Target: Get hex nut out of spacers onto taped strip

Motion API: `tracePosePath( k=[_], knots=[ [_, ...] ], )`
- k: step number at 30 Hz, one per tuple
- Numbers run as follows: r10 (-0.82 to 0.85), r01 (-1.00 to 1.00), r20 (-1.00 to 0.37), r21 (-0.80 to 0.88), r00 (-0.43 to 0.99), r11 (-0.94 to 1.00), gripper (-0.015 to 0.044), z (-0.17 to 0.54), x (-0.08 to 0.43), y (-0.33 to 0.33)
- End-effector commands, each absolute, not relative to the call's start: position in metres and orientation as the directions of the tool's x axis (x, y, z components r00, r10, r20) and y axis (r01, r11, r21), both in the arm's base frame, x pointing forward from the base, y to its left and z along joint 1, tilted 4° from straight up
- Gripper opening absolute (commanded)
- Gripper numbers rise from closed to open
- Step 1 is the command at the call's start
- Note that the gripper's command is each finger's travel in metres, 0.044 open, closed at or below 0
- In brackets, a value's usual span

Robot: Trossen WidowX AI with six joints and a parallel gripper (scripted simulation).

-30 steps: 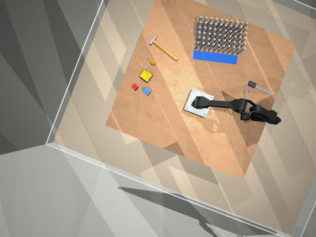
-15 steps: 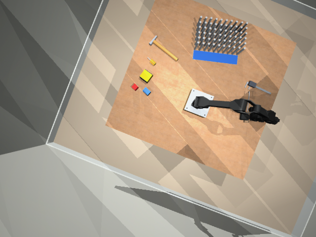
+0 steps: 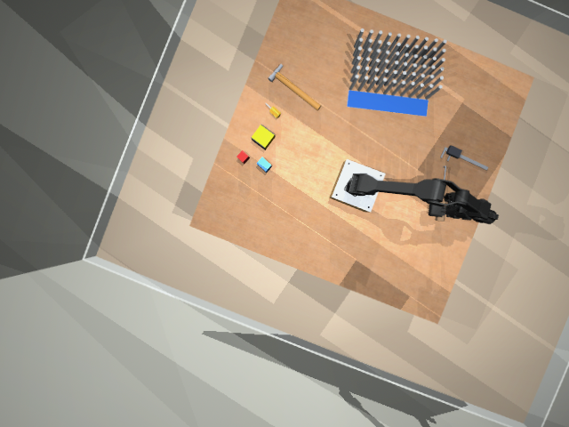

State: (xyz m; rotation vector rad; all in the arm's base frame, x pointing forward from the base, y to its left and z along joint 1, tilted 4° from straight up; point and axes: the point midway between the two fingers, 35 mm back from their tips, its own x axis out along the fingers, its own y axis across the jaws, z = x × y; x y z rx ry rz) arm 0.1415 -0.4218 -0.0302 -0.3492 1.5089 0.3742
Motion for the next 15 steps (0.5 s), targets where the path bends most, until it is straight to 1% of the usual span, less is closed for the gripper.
tracePosePath(
  k=[1, 15],
  knots=[
    [0.024, -0.446, -0.999, 0.01, 0.026, 0.895, 0.0, -0.039, 0.142, -0.421],
    [0.023, -0.448, -0.999, 0.007, 0.029, 0.894, 0.0, -0.053, 0.142, -0.42]
  ],
)
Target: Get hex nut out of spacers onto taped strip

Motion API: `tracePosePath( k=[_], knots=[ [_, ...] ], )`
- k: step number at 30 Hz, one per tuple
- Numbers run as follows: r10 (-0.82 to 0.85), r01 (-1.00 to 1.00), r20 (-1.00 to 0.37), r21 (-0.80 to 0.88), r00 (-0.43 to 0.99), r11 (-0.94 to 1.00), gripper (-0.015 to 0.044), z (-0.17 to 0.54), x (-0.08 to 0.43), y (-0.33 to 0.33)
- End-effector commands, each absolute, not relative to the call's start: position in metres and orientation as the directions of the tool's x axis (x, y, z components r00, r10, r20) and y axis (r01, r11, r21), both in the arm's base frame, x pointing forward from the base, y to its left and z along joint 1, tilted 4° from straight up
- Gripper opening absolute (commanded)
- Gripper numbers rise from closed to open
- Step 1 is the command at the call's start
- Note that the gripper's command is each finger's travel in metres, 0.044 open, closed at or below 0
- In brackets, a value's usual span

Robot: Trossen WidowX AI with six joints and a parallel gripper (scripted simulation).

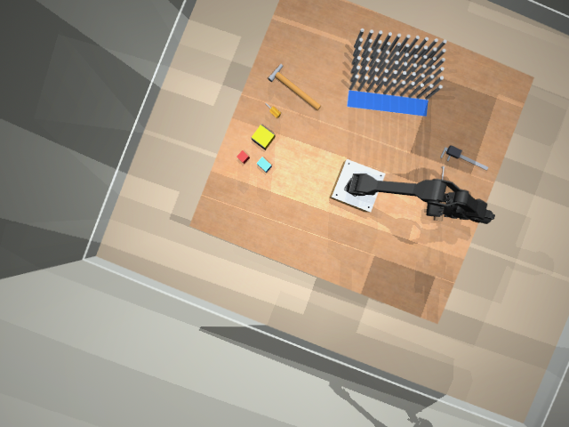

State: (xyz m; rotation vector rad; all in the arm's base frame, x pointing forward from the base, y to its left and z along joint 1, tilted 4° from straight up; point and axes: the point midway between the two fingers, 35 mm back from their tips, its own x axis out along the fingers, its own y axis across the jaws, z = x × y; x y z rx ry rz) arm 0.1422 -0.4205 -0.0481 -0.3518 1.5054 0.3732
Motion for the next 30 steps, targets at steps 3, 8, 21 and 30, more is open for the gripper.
tracePosePath(
  k=[3, 8, 21, 30],
  knots=[
    [0.023, -0.448, -0.999, 0.007, 0.029, 0.894, 0.0, -0.053, 0.142, -0.42],
    [0.021, -0.448, -0.999, 0.004, 0.031, 0.894, 0.0105, -0.049, 0.142, -0.42],
    [0.021, -0.448, -0.999, 0.004, 0.031, 0.894, 0.044, -0.049, 0.142, -0.42],
    [0.02, -0.448, -0.999, 0.004, 0.031, 0.894, 0.044, 0.021, 0.14, -0.423]
  ],
)
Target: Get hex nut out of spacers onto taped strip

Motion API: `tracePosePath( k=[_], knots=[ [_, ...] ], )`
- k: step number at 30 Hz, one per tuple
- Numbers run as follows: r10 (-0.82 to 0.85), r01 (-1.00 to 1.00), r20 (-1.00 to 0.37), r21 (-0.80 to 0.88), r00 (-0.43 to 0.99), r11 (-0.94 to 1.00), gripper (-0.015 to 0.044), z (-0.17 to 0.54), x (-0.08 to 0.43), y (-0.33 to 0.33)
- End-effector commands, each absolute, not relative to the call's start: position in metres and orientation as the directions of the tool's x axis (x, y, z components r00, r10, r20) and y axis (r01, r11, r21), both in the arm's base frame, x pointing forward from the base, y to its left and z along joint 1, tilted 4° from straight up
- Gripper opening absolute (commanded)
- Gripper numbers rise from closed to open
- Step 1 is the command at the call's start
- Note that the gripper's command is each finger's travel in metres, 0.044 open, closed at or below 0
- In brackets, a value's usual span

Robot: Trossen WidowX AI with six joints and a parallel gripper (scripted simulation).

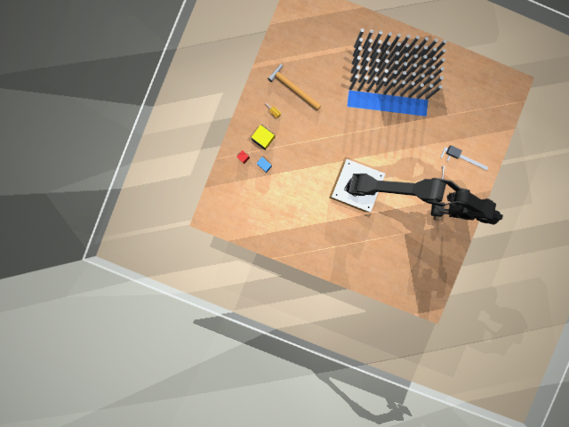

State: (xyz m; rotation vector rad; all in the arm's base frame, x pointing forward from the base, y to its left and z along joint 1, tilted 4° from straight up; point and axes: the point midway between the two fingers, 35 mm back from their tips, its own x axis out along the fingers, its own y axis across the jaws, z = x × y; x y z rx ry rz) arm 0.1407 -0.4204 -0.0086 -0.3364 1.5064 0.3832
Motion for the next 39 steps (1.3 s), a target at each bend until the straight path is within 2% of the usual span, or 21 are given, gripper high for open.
tracePosePath(
  k=[1, 24, 26, 31, 35, 39],
  knots=[
    [0.02, -0.448, -0.999, 0.004, 0.031, 0.894, 0.044, 0.0213, 0.1405, -0.4227],
    [0.021, -0.433, -0.999, 0.004, 0.034, 0.902, 0.044, 0.0212, 0.1404, -0.4227],
    [0.03, -0.306, -0.998, 0.01, 0.062, 0.952, 0.044, 0.0202, 0.1396, -0.4224],
    [0.058, 0.209, -0.984, 0.093, 0.167, 0.974, 0.044, 0.0178, 0.1366, -0.4218],
    [0.075, 0.572, -0.965, 0.21, 0.252, 0.793, 0.044, 0.017, 0.1342, -0.4216],
    [0.085, 0.817, -0.939, 0.334, 0.335, 0.47, 0.044, 0.0172, 0.1316, -0.4218]
  ],
)
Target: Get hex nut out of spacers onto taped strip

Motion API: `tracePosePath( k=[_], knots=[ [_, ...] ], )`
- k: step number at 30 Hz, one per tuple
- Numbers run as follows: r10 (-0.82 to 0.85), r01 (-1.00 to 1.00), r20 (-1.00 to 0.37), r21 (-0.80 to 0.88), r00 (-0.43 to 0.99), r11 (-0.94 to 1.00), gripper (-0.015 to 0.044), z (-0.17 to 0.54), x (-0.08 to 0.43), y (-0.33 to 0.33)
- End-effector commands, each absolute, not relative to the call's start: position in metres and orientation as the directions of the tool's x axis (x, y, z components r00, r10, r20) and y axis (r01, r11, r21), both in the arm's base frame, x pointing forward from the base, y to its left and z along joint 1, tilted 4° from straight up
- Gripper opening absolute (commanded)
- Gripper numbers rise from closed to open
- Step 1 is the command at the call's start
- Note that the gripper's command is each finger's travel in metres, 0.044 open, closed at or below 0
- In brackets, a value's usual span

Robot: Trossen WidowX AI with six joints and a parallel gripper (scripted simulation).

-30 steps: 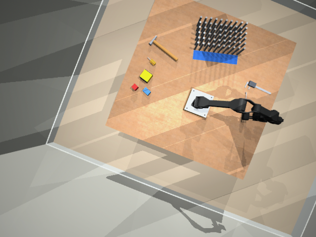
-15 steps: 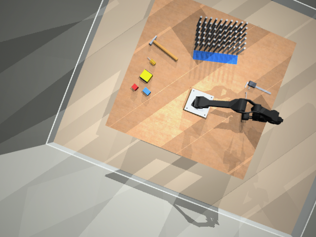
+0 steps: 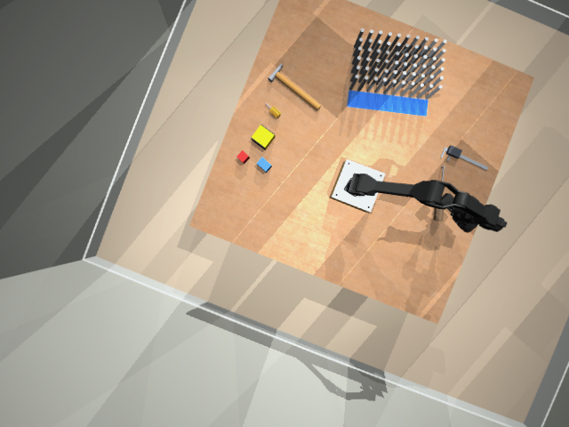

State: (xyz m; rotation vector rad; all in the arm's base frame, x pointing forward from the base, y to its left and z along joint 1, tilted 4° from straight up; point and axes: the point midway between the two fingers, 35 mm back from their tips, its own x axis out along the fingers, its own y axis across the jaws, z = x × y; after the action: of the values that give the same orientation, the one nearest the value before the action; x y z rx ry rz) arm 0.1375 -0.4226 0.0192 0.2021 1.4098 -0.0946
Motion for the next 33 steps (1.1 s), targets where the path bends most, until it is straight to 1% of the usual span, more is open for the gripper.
tracePosePath(
  k=[1, 8, 14, 19, 25, 31, 33],
  knots=[
    [0.086, 0.836, -0.931, 0.357, 0.355, 0.417, 0.044, 0.017, 0.131, -0.422],
    [0.088, 0.896, -0.898, 0.437, 0.43, 0.079, 0.044, 0.019, 0.128, -0.423],
    [0.087, 0.863, -0.871, 0.457, 0.483, -0.213, 0.044, 0.02, 0.126, -0.423],
    [0.082, 0.776, -0.844, 0.445, 0.531, -0.447, 0.044, 0.022, 0.124, -0.424],
    [0.075, 0.618, -0.809, 0.381, 0.582, -0.687, 0.044, 0.025, 0.121, -0.425],
    [0.069, 0.435, -0.787, 0.263, 0.613, -0.861, 0.044, 0.026, 0.119, -0.425],
    [0.069, 0.426, -0.786, 0.257, 0.614, -0.867, 0.044, 0.026, 0.119, -0.426]
  ],
)
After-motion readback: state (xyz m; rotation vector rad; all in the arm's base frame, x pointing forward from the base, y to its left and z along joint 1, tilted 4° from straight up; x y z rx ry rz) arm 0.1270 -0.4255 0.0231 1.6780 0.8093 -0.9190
